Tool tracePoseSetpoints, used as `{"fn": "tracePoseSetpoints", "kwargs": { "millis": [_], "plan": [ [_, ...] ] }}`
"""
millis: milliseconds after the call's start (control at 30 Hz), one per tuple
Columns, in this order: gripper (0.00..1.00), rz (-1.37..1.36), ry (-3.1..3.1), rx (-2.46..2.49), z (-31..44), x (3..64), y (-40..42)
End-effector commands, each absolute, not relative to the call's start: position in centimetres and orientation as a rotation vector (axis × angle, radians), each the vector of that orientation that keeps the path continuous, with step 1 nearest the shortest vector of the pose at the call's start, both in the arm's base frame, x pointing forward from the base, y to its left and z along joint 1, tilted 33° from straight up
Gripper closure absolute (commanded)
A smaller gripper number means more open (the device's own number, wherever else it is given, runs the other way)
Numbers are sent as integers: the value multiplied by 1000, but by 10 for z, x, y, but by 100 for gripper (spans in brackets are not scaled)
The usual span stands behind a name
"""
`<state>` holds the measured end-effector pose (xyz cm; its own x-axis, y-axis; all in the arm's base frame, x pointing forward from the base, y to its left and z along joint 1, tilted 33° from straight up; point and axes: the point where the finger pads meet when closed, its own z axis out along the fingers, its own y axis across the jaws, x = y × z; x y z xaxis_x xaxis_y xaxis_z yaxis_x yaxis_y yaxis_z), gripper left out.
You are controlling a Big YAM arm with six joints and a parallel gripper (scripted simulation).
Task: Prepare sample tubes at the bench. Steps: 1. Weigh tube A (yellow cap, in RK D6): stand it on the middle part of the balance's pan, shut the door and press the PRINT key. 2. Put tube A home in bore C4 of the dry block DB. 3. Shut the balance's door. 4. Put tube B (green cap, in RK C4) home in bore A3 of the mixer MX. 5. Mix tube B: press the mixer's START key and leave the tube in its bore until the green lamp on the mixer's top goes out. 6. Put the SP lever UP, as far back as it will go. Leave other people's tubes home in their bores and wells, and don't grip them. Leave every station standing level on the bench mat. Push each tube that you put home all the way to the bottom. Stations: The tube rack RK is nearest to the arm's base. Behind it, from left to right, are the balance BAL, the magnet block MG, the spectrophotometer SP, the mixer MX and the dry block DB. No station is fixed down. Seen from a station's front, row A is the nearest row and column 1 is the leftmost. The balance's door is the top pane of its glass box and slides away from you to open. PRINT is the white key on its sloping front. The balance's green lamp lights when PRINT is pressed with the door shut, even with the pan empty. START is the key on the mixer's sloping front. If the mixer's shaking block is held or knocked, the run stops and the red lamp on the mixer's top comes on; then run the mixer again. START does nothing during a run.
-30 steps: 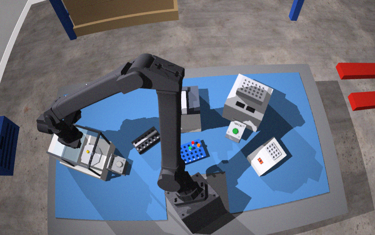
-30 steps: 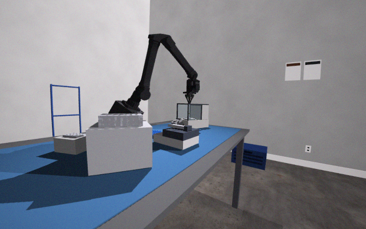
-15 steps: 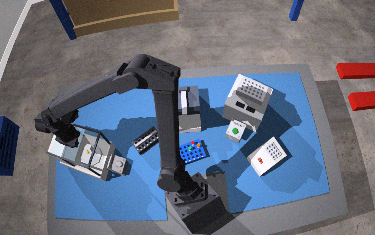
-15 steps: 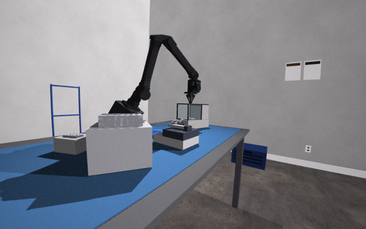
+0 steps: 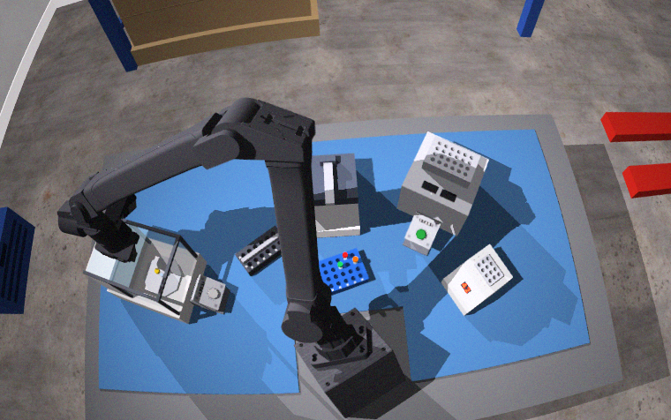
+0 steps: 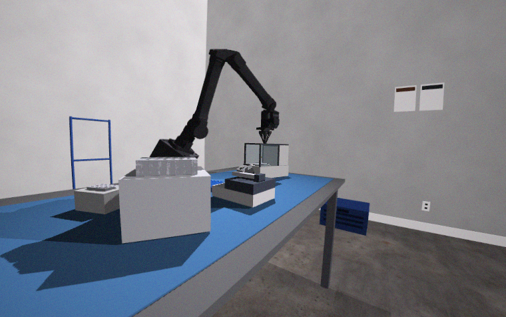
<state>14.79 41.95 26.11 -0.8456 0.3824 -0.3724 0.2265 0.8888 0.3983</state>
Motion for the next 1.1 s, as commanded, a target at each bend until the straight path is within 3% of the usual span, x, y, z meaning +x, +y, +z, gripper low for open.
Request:
{"fn": "tracePoseSetpoints", "kwargs": {
  "millis": [0, 1067],
  "plan": [
    [94, 504, 2602, 442, 279, 153, 433],
    [94, 505, 2602, 443, 290, 159, 458]
  ]
}}
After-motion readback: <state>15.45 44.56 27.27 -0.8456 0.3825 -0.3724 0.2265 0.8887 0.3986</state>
